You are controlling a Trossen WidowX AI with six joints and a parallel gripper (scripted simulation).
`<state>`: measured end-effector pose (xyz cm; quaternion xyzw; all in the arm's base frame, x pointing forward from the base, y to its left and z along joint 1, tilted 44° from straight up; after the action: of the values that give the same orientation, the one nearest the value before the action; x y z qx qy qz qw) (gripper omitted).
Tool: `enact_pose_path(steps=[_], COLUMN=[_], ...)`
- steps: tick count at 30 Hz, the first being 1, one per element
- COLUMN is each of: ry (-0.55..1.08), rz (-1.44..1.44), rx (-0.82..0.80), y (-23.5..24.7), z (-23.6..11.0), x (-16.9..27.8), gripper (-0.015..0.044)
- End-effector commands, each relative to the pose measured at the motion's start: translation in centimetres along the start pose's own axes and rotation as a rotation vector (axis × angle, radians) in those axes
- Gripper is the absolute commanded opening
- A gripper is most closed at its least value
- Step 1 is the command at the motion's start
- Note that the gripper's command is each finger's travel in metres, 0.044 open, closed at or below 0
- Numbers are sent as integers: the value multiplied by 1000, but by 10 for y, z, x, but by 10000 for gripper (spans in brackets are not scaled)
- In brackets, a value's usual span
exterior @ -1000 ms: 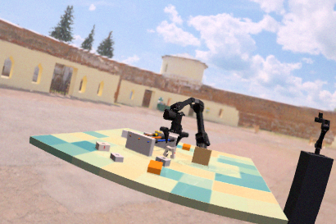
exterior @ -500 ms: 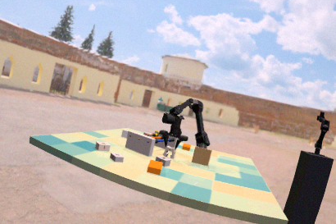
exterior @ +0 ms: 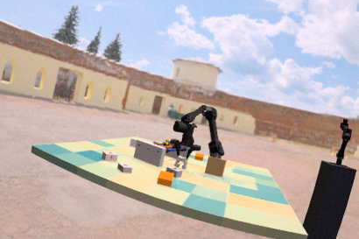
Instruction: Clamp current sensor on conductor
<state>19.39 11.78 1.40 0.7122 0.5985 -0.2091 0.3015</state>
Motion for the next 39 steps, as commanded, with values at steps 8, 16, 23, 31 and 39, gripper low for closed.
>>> enact_pose_path(steps=[8, 16, 23, 31, 39], ry=[1, 2, 0, -5, 16], rz=[1, -3, -5, -6, 4], rx=[-2, -1, 0, 0, -34], y=[2, 4, 5, 5, 28], z=[-8, -47, -80, -113, -115], x=[1, 4, 4, -1, 3], gripper=[95, 0, 0, 0, 0])
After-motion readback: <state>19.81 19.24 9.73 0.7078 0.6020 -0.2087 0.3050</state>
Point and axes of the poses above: the point midway between the two fingers, 35 mm back from their tips, its own z axis out along the fingers, its own y axis across the jaws, x = y × z, the point moved 5 cm from there along -z, back along the fingers, and after that the axes turned 4 degrees about z, right-handed, at the moved point
